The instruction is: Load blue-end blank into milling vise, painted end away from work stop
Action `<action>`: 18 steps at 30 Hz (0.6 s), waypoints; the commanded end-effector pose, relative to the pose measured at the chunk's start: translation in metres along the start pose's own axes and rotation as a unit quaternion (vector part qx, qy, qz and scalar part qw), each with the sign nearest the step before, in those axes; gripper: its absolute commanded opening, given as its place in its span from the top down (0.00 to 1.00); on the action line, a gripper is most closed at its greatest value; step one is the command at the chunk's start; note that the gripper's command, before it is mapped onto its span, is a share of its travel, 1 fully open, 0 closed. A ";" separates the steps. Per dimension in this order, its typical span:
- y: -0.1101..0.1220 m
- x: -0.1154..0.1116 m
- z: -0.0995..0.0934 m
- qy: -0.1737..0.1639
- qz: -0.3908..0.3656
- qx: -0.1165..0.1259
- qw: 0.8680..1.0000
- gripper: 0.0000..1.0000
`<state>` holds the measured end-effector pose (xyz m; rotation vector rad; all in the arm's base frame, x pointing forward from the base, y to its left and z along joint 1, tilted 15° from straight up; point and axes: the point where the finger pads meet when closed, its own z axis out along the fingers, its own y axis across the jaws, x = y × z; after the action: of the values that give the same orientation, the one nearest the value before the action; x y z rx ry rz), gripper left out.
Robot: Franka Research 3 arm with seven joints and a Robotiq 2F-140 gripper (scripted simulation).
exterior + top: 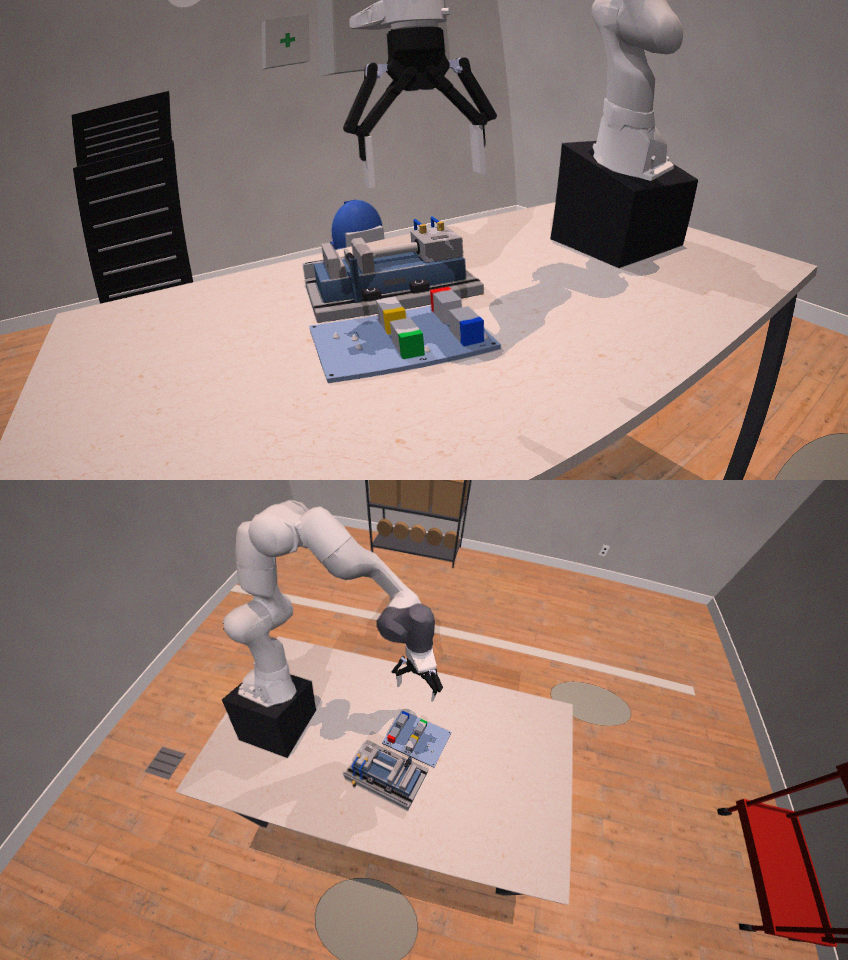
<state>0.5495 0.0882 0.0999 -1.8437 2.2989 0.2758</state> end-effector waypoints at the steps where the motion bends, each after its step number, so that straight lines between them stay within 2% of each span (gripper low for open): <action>1: 0.000 0.000 0.000 0.000 0.000 0.000 1.000 0.00; 5: 0.000 0.000 0.000 0.000 0.000 0.000 1.000 0.00; 10: 0.000 0.005 0.060 0.000 0.000 -0.001 1.000 0.00; 18: 0.000 0.005 0.060 0.000 0.000 -0.001 1.000 0.00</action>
<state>0.5408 0.1009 0.0384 -1.8493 2.3134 0.3080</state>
